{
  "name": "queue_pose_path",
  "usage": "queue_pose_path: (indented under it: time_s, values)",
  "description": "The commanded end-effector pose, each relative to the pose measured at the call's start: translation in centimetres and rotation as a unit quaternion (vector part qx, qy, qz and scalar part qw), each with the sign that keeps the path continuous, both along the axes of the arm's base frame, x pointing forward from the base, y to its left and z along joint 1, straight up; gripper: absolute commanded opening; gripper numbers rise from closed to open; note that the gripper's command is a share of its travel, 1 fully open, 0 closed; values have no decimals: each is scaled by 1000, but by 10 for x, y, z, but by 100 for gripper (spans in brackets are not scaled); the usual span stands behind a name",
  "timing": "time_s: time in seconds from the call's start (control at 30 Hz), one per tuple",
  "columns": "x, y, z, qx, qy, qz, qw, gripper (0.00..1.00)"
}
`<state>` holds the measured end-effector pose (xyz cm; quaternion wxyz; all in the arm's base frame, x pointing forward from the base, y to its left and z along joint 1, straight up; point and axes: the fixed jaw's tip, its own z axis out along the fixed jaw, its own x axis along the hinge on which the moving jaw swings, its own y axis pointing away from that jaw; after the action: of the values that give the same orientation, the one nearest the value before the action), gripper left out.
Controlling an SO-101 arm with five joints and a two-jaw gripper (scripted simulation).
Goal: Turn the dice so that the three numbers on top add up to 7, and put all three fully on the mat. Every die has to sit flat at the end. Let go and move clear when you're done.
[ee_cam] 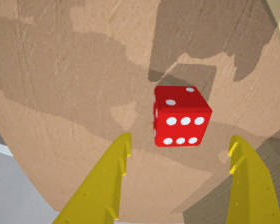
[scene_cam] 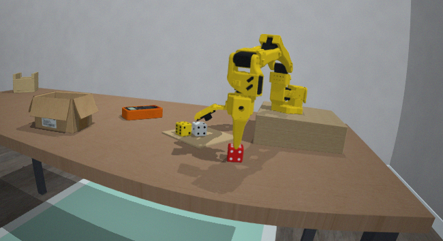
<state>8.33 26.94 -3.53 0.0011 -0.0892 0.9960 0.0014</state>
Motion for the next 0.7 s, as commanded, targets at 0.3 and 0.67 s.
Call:
queue_pose_path:
  time_s: [0.3, 0.67]
  values:
    - [-5, -5, -25, -14, 5, 1, 1000, 35]
    - [-5, -5, -29, -14, 5, 1, 1000, 35]
